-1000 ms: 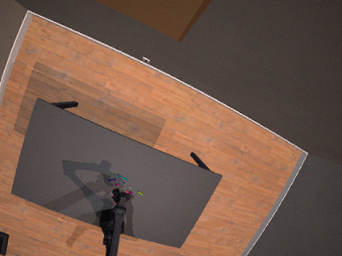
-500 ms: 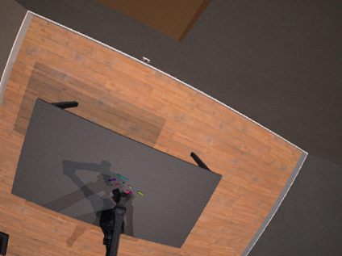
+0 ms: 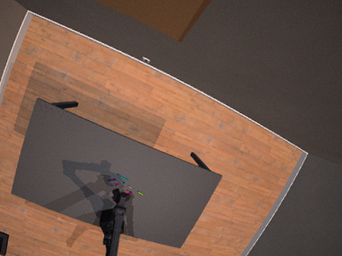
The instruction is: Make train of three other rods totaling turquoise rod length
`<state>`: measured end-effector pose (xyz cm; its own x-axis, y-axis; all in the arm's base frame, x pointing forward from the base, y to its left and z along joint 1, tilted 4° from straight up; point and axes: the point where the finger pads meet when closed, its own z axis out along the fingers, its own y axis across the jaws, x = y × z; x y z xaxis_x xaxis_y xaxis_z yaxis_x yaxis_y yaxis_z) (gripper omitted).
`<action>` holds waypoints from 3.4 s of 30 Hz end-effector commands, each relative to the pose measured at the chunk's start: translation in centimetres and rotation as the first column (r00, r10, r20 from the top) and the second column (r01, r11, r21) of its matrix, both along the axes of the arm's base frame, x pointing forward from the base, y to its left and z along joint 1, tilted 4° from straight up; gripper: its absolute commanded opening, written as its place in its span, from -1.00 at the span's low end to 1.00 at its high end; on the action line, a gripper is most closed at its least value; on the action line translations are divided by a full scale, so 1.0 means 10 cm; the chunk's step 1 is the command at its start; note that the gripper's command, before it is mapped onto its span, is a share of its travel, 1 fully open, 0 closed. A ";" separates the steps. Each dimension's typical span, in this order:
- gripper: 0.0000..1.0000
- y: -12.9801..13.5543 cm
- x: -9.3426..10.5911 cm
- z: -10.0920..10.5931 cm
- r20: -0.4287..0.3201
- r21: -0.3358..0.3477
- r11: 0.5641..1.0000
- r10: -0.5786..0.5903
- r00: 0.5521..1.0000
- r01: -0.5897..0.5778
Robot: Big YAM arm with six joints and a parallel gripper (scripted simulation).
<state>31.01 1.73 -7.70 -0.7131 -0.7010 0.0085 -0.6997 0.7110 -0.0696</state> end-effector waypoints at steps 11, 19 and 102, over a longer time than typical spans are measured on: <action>1.00 -0.02 0.04 0.04 0.018 0.004 1.000 0.006 1.000 -0.006; 1.00 -0.02 0.04 0.04 0.018 0.004 1.000 0.006 1.000 -0.006; 1.00 -0.38 0.05 0.08 0.030 0.109 0.238 -0.971 0.236 0.965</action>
<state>31.16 -1.67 -7.50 -0.8848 0.4616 -0.0634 0.4639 0.8855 -0.0274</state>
